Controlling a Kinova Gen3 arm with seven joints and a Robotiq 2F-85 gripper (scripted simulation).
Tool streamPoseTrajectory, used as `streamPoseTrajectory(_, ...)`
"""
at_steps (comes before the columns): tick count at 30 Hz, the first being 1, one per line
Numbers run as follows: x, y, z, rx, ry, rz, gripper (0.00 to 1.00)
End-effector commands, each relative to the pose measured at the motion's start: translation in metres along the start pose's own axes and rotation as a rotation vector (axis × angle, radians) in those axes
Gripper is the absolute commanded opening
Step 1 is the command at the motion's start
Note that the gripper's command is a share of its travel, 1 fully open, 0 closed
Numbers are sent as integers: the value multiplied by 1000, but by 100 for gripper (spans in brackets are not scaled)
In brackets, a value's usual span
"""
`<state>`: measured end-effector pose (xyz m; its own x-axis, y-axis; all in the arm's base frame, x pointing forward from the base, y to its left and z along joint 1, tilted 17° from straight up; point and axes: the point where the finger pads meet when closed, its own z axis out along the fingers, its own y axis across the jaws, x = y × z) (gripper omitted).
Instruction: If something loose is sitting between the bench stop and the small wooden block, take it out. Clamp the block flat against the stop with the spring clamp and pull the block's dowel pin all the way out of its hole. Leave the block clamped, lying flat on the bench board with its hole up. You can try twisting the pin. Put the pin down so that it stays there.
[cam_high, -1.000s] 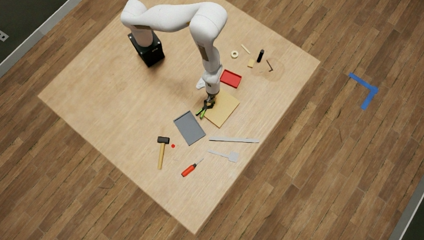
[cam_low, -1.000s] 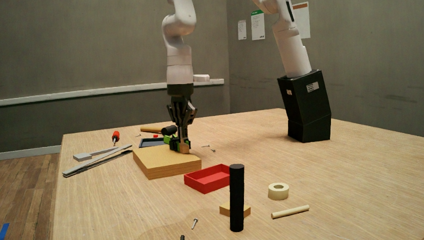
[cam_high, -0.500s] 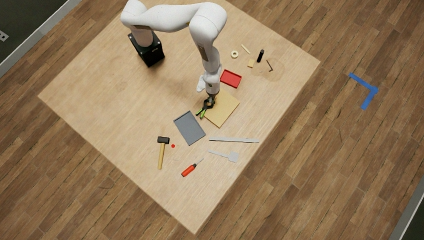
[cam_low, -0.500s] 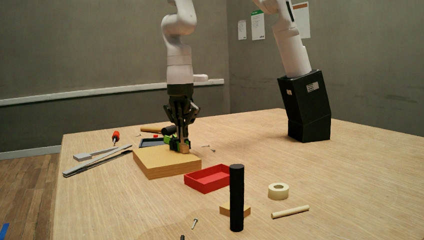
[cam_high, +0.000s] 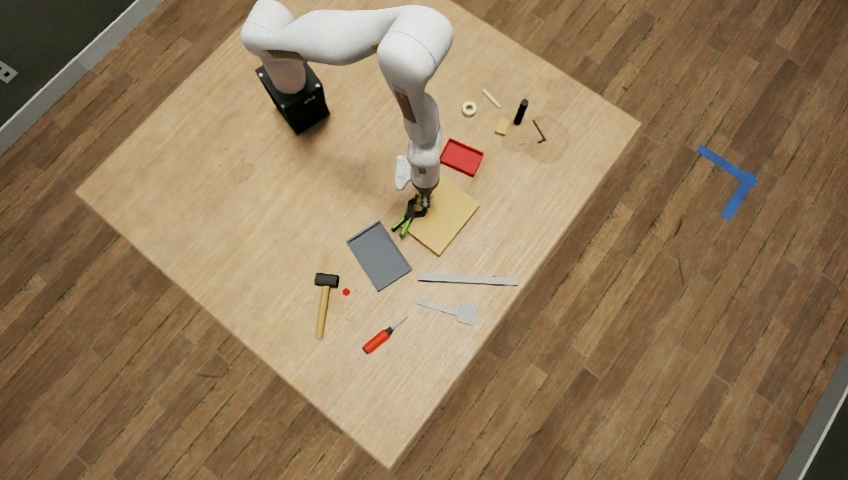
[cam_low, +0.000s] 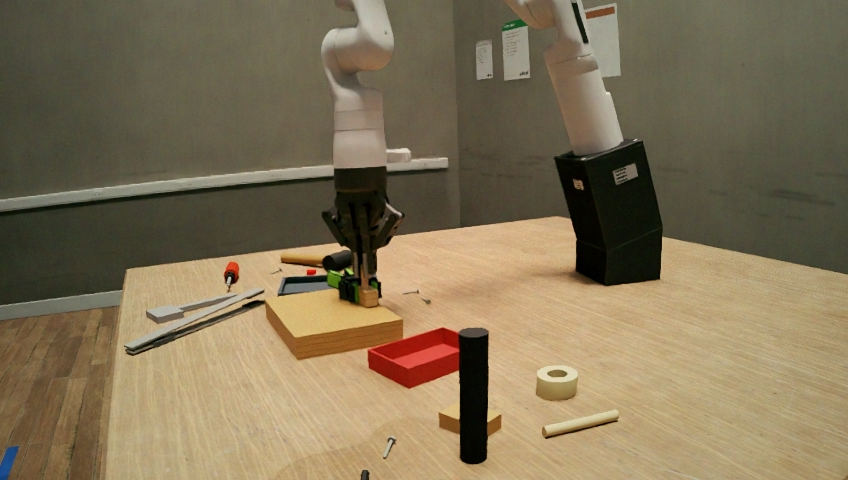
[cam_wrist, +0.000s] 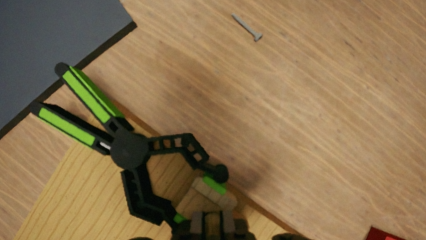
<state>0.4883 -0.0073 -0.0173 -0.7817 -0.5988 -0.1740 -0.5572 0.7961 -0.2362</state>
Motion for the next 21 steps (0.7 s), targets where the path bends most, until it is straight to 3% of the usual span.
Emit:
streamPoseTrajectory(1, -1, 2, -2, -5, -2, -44, 10)
streamPoseTrajectory(21, -1, 1, -3, -4, -2, 216, 10)
